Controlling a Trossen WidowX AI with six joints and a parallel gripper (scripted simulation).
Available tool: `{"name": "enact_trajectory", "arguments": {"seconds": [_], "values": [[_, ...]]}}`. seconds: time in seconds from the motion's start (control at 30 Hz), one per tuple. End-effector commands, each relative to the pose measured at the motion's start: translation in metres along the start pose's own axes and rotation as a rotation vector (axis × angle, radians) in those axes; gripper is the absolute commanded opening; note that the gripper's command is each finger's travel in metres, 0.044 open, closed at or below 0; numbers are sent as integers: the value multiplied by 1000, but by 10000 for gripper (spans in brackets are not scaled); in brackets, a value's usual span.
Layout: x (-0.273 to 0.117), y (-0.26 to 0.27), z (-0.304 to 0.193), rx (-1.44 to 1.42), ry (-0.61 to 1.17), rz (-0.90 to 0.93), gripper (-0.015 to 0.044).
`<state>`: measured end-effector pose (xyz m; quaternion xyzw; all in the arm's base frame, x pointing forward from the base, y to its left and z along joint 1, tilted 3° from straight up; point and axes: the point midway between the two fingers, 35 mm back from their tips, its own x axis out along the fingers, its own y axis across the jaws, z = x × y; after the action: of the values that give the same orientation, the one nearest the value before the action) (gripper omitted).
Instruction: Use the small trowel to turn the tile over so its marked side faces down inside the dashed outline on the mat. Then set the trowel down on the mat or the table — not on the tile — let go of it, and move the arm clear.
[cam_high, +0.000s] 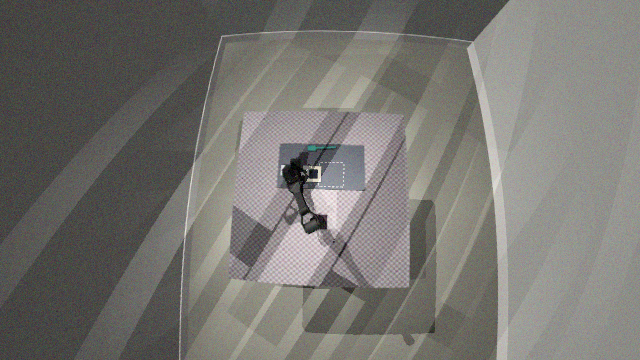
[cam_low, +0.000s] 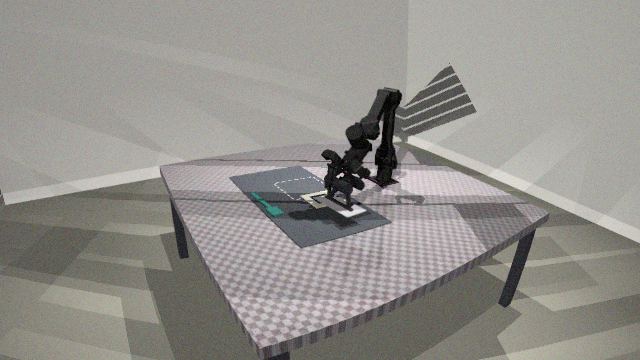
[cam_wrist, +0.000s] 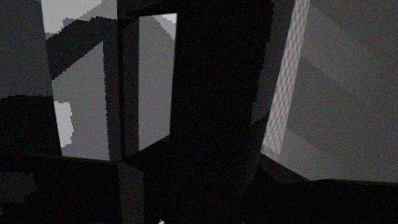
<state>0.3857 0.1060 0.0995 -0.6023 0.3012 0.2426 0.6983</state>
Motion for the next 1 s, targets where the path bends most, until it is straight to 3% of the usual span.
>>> {"name": "enact_trajectory", "arguments": {"seconds": [0.0,0.43,0.97], "values": [[-11,-1,18,23,-11,-45,0],[-20,8,38,39,-19,-74,0],[-2,26,40,39,-19,-73,0]]}}
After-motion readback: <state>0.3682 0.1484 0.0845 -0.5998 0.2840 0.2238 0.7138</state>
